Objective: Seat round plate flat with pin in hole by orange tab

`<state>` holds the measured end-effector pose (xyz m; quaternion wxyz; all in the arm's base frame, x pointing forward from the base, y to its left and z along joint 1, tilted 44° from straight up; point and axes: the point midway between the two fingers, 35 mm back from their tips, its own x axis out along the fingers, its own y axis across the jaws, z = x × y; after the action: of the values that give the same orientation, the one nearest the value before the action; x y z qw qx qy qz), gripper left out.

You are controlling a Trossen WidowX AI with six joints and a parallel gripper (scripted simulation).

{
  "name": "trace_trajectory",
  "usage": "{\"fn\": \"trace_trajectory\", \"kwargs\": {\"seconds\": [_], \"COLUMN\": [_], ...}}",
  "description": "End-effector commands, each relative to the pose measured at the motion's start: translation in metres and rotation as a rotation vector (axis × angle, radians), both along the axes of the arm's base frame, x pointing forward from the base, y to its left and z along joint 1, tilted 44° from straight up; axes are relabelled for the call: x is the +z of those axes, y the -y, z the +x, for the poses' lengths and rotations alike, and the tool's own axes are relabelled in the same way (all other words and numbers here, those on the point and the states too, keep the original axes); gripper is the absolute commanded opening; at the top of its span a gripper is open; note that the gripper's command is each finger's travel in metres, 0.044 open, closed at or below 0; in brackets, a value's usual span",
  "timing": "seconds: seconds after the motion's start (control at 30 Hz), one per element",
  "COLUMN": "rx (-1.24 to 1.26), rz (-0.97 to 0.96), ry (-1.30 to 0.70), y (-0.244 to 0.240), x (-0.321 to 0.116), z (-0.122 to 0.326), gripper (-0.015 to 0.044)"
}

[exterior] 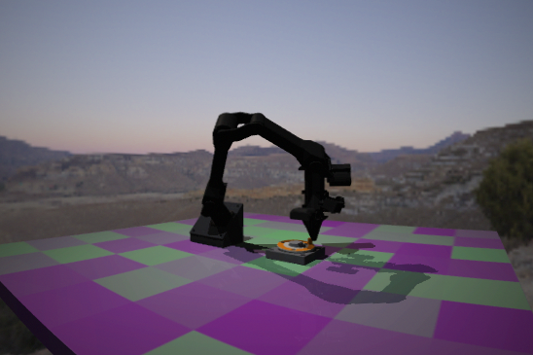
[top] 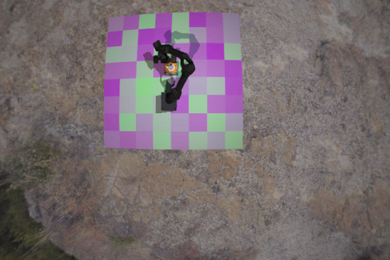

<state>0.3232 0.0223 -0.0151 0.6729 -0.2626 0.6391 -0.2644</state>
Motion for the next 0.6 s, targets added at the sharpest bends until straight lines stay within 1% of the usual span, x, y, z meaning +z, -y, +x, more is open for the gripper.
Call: {"fn": "trace_trajectory", "kwargs": {"seconds": [0.0, 0.57], "rx": [-0.004, -0.004], "rz": [-0.001, -0.001], "ry": [-0.012, -0.013], "y": [-0.001, -0.009], "x": [-0.005, -0.011], "z": [-0.007, -0.021], "gripper": [0.0000, 0.0000]}}
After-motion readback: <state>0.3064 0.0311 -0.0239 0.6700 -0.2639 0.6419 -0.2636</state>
